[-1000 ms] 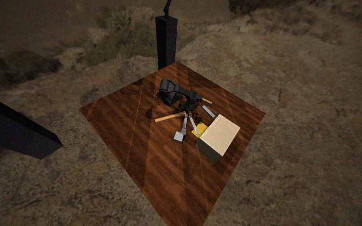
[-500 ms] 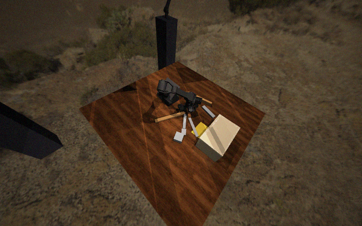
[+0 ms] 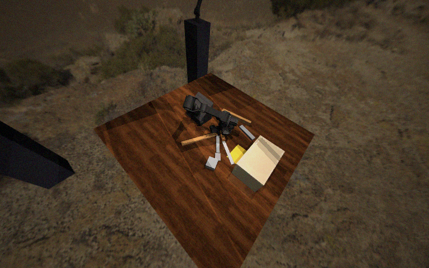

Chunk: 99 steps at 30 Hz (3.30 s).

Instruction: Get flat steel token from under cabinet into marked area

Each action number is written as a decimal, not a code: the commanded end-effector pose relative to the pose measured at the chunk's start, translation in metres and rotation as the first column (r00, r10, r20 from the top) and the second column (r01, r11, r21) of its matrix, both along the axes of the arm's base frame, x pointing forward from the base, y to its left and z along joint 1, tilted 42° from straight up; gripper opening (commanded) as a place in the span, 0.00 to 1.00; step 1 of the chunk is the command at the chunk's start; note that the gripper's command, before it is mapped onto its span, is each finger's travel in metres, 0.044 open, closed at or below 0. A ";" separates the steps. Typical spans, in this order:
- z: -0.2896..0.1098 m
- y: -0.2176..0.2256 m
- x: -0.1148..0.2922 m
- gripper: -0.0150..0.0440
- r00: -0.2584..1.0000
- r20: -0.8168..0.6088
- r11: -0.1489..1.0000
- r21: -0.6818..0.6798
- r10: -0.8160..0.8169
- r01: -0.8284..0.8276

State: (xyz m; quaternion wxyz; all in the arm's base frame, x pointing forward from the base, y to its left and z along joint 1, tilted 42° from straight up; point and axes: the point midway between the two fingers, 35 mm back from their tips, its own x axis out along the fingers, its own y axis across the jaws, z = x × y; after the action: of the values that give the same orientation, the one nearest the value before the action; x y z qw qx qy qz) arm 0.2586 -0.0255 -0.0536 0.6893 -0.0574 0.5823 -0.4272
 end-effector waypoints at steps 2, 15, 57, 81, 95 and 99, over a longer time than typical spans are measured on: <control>0.007 -0.007 0.001 0.25 1.000 0.004 1.000 -0.004 -0.001 0.001; 0.018 -0.020 0.004 0.25 1.000 0.004 1.000 -0.005 -0.001 0.001; 0.048 -0.054 -0.006 0.25 1.000 0.003 1.000 -0.007 -0.001 0.001; 0.065 -0.073 -0.013 0.25 1.000 0.002 1.000 -0.009 -0.002 0.002; 0.075 -0.084 -0.018 0.25 1.000 0.002 1.000 -0.010 -0.002 0.002; 0.077 -0.086 -0.019 0.25 1.000 0.002 1.000 -0.010 -0.002 0.002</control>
State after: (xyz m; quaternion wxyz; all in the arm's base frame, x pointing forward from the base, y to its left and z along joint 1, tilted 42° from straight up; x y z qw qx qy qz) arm 0.2416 -0.1072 0.0194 0.6889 -0.0619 0.5833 -0.4258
